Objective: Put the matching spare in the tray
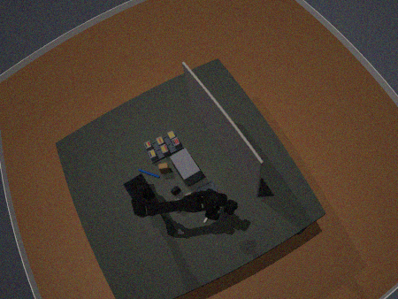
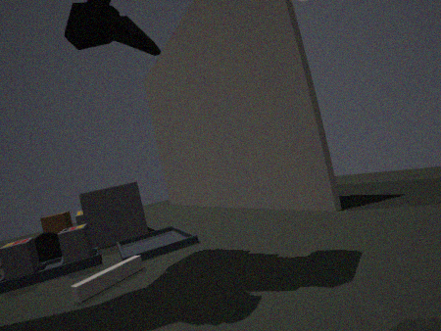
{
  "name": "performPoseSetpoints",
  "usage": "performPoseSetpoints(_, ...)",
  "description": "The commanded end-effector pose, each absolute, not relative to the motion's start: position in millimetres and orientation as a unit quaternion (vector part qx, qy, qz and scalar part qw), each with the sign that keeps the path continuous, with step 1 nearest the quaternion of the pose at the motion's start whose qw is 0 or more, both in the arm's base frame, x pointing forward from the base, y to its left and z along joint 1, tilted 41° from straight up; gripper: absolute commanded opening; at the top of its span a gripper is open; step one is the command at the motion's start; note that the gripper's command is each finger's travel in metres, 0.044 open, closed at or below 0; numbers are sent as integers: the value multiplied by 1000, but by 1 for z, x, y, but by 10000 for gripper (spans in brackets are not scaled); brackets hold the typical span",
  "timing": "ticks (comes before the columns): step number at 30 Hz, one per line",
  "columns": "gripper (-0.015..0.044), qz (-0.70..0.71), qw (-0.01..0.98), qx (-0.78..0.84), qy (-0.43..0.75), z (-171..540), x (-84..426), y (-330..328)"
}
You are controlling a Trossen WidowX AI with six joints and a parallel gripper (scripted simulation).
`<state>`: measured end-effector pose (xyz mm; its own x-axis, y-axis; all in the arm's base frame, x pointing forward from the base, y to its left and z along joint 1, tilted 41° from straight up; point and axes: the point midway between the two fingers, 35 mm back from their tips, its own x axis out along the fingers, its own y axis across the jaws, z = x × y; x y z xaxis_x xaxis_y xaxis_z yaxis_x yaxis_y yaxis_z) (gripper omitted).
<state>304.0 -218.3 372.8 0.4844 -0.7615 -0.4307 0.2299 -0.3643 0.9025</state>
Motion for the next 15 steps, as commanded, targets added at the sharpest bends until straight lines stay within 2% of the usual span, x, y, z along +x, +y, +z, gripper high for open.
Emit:
performPoseSetpoints(1,440,-517,613,596,-38,322,345,-186)
performPoseSetpoints(9,440,-523,724,372,254,228,391,-110)
performPoseSetpoints(15,440,-439,749,100,486,161,396,-41)
